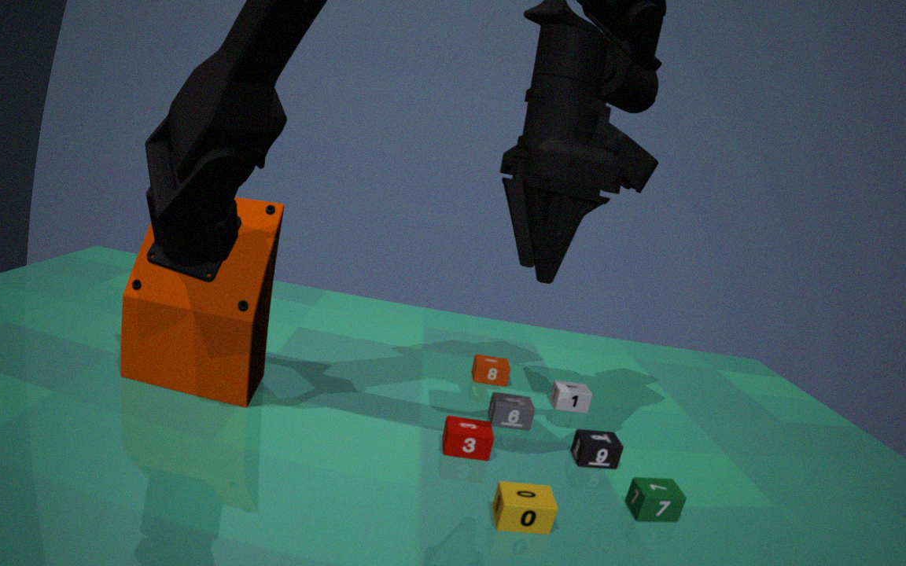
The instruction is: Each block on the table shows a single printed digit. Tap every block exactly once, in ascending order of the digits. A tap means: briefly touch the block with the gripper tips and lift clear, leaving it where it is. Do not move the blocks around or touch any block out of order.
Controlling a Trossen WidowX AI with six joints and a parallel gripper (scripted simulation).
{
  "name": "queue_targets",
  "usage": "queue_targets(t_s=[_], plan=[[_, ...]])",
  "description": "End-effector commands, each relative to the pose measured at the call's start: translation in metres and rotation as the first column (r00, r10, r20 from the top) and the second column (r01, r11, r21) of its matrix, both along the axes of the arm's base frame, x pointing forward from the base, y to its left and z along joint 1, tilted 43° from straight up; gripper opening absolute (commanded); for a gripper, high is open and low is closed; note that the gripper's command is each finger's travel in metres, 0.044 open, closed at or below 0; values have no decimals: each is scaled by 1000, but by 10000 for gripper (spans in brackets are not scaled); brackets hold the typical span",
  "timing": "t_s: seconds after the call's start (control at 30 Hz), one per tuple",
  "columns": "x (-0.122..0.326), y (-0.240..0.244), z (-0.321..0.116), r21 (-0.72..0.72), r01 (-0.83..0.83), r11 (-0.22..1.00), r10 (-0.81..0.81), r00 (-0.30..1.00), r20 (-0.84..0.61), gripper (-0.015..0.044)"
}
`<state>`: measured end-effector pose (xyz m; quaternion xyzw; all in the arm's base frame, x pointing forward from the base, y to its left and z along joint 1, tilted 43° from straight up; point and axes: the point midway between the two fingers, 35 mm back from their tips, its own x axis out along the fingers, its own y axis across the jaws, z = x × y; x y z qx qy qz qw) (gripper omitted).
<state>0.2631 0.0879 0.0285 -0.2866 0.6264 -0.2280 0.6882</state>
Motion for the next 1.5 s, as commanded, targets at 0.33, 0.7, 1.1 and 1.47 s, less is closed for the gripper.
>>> queue_targets(t_s=[0.33, 0.7, 1.1, 1.47], plan=[[3, 3, -1, 10, 8, 1000, -8, 1000, 10, 400], [-4, 65, -53, 20, 7, 1000, -7, 1000, 9, 400], [-14, 89, -79, 19, 8, 1000, -8, 1000, 10, 400], [-14, 89, -79, 19, 8, 1000, -8, 1000, 10, 400]])
